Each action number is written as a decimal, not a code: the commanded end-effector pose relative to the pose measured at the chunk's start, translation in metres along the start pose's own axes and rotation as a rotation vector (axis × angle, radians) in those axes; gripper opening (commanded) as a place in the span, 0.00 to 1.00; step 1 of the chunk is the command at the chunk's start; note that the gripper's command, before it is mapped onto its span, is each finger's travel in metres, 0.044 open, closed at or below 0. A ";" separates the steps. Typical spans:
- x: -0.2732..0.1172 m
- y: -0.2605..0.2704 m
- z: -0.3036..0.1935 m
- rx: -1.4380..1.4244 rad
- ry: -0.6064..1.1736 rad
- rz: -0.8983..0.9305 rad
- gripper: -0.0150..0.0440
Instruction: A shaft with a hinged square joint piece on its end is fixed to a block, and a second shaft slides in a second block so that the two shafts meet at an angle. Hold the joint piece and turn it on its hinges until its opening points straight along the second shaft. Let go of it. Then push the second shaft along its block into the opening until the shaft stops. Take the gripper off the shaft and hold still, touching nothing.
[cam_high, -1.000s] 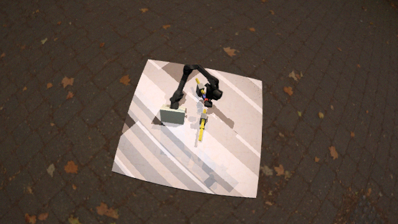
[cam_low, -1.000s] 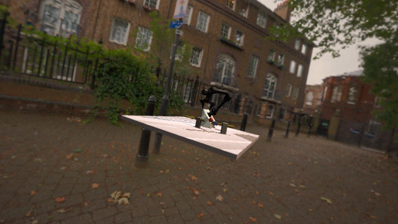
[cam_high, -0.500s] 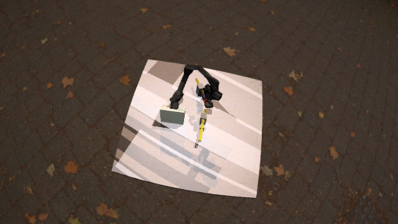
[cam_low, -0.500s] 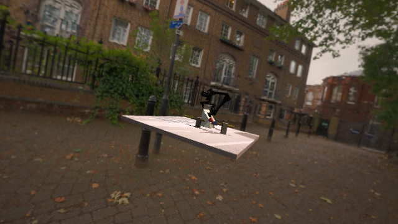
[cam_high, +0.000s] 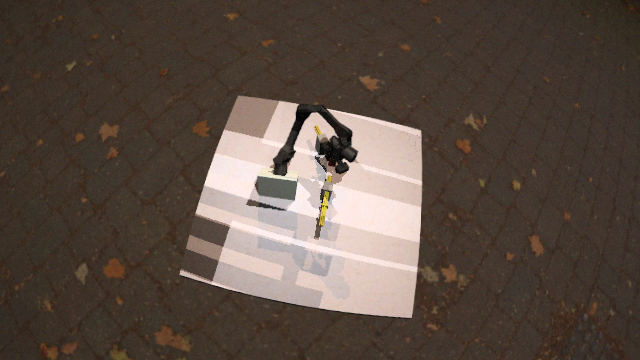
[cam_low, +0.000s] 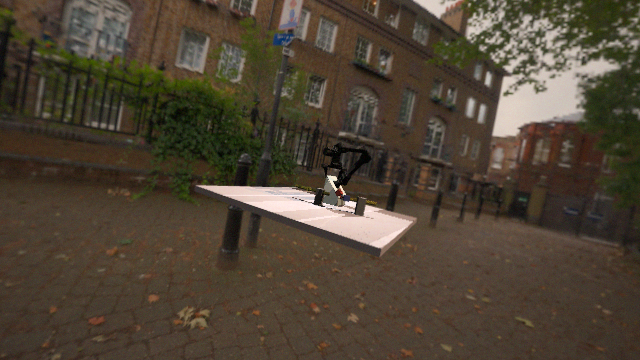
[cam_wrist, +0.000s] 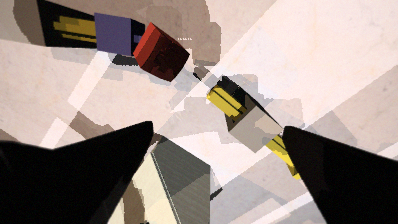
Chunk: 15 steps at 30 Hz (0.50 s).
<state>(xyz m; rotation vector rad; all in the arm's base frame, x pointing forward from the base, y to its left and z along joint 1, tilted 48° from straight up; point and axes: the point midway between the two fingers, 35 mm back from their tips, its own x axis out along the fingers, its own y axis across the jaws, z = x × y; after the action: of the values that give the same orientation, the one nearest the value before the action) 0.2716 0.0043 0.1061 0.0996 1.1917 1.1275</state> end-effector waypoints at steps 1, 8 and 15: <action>0.002 0.000 0.000 -0.106 -0.003 0.004 1.00; 0.004 0.000 0.000 -0.321 -0.003 0.004 1.00; 0.006 0.000 0.000 -0.535 -0.004 0.004 1.00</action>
<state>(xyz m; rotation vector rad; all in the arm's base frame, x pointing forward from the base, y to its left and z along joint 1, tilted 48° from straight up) 0.2717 0.0078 0.1027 -0.2503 0.9074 1.3746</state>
